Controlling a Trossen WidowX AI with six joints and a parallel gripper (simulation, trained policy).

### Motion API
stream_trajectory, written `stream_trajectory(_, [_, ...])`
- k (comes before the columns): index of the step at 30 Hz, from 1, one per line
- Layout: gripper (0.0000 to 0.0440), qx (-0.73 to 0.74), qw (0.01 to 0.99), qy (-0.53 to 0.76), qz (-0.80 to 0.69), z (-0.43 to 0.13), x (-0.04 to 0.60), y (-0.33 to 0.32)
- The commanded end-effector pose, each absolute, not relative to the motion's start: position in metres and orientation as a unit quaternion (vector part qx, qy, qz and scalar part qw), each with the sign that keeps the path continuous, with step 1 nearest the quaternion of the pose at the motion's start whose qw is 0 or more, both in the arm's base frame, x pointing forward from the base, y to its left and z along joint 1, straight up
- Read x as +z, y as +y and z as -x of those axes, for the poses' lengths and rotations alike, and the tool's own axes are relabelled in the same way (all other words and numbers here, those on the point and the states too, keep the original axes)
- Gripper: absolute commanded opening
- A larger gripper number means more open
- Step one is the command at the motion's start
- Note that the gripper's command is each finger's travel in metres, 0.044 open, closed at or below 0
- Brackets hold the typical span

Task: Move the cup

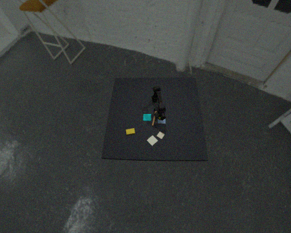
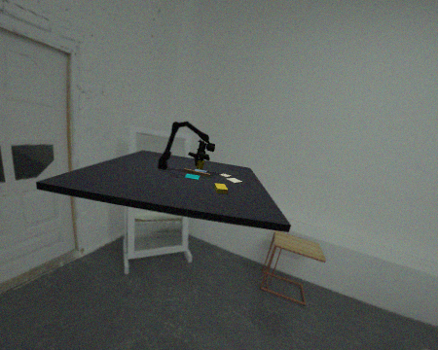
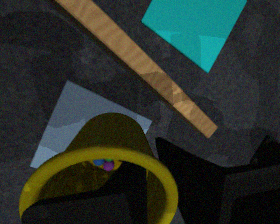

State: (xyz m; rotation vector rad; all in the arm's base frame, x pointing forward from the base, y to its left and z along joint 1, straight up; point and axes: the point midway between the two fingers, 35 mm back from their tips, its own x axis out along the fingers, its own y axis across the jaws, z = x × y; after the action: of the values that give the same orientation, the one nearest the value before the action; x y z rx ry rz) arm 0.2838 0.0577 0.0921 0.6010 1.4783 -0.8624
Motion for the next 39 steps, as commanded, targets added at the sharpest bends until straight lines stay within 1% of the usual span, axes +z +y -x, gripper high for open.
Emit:
stream_trajectory(1, [0.0000,-0.380,0.615,0.630,-0.283,-0.282,0.107,0.053])
stream_trajectory(16, [0.0000,-0.405,0.613,0.581,-0.351,-0.286,0.140,0.026])
stream_trajectory(39, [0.0000,-0.441,0.611,0.500,-0.426,-0.297,0.149,-0.042])
